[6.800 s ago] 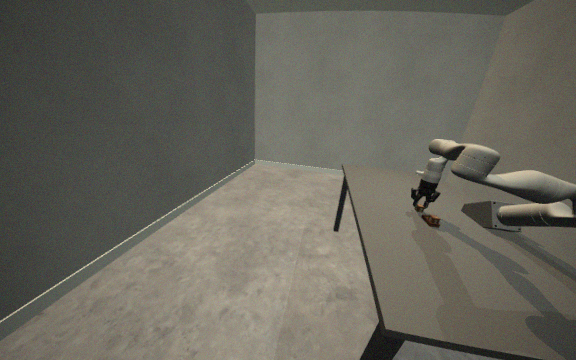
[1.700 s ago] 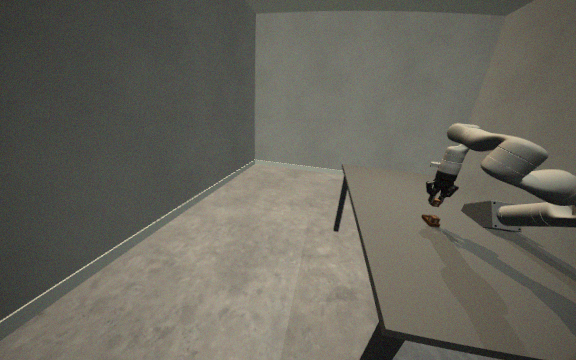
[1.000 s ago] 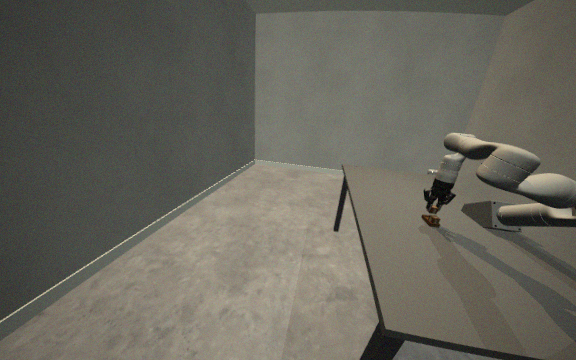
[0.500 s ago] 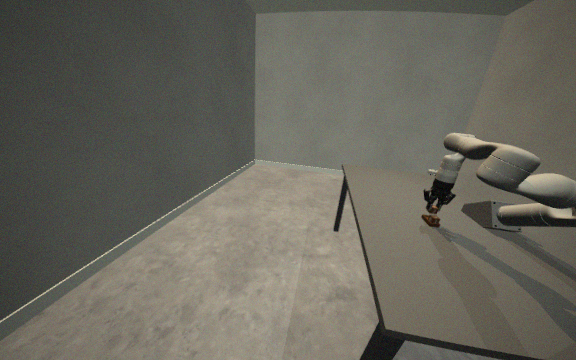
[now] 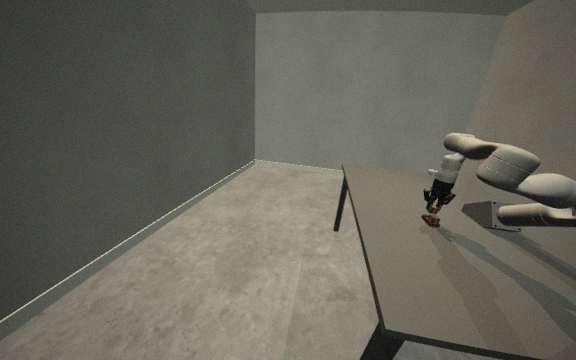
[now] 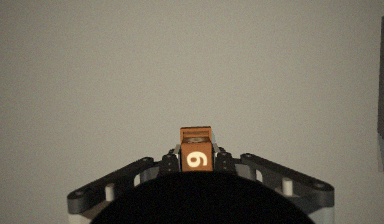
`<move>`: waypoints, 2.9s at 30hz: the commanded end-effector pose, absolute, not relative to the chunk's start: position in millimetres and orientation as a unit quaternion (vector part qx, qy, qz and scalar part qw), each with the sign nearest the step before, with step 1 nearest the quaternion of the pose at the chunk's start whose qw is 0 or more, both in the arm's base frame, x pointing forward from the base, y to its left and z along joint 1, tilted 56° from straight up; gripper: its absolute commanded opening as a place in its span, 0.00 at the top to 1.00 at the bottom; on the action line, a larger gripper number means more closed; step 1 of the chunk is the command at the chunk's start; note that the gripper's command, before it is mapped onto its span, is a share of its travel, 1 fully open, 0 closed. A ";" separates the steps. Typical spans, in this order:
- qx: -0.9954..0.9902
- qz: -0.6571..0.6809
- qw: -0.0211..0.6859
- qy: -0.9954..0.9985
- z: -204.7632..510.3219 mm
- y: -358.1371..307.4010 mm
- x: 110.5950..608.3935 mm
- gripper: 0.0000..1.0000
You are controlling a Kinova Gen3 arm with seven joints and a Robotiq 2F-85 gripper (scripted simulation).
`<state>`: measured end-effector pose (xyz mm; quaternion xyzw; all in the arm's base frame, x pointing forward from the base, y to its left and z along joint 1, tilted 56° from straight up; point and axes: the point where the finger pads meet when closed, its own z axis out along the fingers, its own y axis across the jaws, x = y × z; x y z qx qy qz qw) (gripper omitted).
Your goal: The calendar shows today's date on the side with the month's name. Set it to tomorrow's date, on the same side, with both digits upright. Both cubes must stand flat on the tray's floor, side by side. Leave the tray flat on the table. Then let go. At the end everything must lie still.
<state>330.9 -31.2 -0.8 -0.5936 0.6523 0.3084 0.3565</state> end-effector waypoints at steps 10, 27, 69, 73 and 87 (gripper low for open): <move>-0.593 0.308 0.357 0.653 -0.7 -31.7 331.1 0.72; -0.593 0.308 0.357 0.653 -4.8 -25.6 331.9 0.72; -0.593 0.308 0.357 0.653 -14.8 -10.7 333.7 0.72; -0.593 0.308 0.357 0.653 -14.8 -10.7 333.7 0.72; -0.593 0.308 0.357 0.653 -15.1 -10.3 333.7 0.72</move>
